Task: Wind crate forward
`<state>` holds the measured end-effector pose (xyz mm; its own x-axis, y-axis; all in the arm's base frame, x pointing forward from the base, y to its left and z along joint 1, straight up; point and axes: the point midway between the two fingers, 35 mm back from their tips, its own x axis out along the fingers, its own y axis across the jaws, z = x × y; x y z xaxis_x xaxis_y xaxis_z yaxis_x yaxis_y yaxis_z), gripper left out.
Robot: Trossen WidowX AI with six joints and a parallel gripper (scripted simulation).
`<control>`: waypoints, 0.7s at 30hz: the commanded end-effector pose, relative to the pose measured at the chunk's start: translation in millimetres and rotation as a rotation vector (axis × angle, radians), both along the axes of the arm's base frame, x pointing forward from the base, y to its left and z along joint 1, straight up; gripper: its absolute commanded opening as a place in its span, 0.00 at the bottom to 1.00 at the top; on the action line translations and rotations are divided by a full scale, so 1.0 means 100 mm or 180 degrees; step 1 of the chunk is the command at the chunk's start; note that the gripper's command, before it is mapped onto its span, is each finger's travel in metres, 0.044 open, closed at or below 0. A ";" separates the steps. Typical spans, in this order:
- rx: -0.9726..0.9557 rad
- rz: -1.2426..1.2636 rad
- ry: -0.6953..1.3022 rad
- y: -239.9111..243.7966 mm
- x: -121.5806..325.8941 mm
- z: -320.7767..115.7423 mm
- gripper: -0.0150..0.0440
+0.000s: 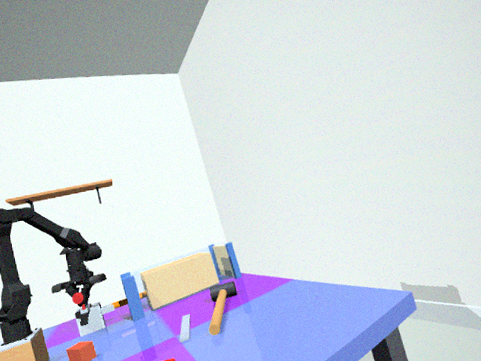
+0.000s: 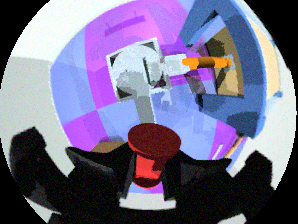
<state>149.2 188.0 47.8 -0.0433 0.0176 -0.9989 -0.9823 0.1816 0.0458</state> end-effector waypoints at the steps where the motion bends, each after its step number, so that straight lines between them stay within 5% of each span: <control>1: 0.0015 -0.0046 -0.0174 0.04 0.20 0.03 0.25; 21: 0.0018 -0.0046 -0.0179 0.14 0.38 0.03 0.25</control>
